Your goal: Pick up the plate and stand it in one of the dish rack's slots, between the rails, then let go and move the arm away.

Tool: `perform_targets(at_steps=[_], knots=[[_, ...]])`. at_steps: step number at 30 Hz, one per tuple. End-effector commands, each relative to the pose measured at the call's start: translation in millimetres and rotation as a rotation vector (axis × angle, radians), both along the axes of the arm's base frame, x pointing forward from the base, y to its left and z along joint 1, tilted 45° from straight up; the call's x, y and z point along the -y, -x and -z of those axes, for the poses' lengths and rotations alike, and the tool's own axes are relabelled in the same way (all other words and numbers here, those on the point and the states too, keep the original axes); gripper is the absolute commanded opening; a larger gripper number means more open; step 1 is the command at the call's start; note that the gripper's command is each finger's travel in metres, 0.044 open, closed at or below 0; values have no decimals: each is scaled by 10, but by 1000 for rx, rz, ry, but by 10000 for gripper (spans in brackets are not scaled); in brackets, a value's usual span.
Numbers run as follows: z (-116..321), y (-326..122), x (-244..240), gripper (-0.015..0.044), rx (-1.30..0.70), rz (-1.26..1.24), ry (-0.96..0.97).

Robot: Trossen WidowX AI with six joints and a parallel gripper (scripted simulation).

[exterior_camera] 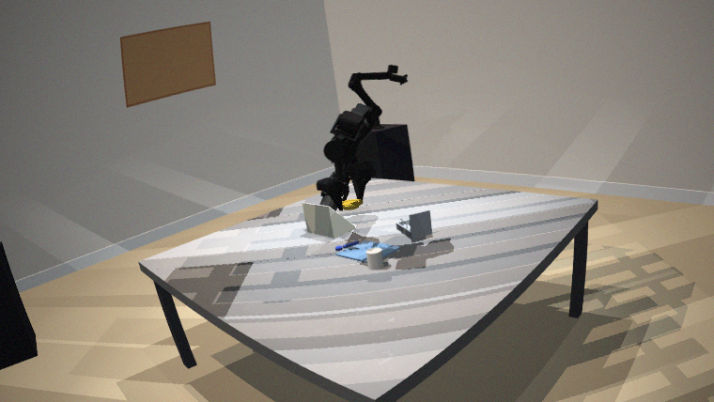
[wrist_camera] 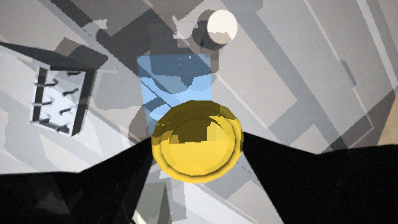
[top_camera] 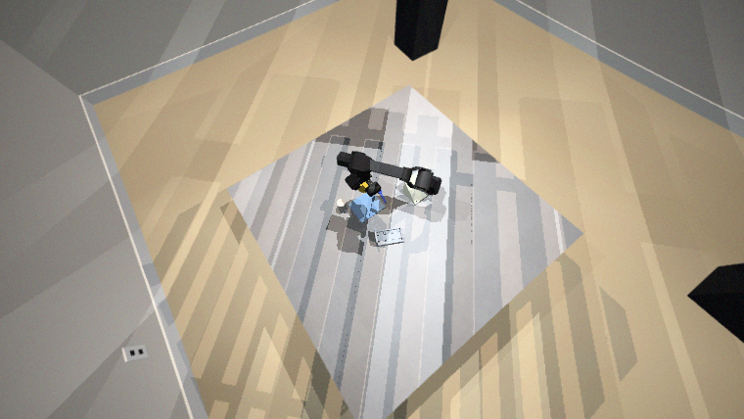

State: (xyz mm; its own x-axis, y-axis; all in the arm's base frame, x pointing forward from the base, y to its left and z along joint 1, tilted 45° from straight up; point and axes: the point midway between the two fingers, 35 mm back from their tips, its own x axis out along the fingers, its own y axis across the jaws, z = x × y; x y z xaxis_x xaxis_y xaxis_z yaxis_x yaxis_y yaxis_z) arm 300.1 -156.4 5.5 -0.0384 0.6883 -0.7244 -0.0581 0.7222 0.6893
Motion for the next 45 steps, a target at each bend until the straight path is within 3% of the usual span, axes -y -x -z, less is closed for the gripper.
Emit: perform_targets(at_steps=[1, 23, 45], knots=[[-101, -14, -62, 0, -55, 45, 10], [-960, 25, -793, 0, -548, 613, 103], [-1603, 418, -1533, 0, -1007, 1201, 136]])
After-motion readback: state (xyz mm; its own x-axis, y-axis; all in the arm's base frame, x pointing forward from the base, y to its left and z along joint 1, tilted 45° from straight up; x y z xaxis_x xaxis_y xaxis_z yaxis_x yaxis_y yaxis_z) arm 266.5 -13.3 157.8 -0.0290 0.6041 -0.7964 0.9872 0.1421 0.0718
